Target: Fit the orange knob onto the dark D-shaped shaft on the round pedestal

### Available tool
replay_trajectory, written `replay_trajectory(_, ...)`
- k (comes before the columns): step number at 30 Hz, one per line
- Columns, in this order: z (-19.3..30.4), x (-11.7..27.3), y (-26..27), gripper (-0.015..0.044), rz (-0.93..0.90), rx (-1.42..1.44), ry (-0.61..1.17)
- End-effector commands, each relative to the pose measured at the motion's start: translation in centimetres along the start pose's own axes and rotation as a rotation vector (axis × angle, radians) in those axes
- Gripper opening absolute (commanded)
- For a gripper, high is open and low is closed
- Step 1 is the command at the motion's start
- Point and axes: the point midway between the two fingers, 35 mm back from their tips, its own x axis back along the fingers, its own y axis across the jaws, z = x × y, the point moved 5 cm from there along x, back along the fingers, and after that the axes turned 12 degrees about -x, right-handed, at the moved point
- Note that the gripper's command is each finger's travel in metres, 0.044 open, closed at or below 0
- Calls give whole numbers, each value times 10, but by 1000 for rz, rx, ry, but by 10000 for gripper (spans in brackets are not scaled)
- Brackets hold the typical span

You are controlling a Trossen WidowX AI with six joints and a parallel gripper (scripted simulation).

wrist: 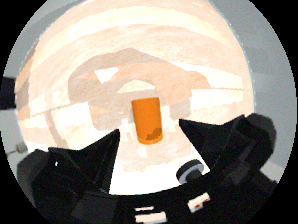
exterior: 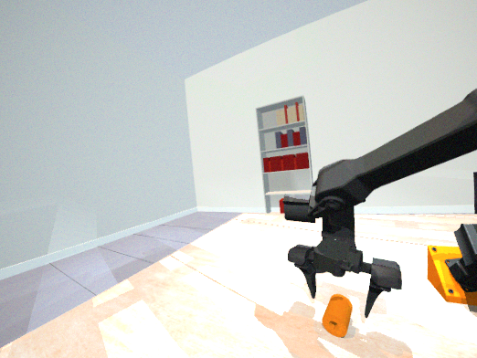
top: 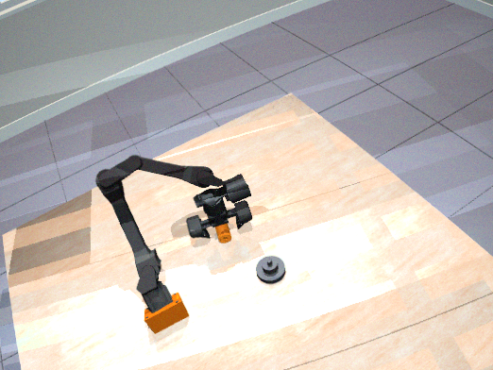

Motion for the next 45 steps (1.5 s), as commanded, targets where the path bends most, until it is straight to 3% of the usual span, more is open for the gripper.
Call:
replay_trajectory(1, 1, -5, 1, 440, -1, -3, -4)
replay_trajectory(10, 3, -16, 1, 440, -2, -3, -6)
replay_trajectory(18, 3, -16, 1, 240, -2, -3, -6)
replay_trajectory(25, 3, -16, 1, 240, -2, -3, -6)
replay_trajectory(37, 2, -16, 1, 179, -1, -2, -1)
replay_trajectory(45, -11, -12, 4, 179, 26, -1, 132)
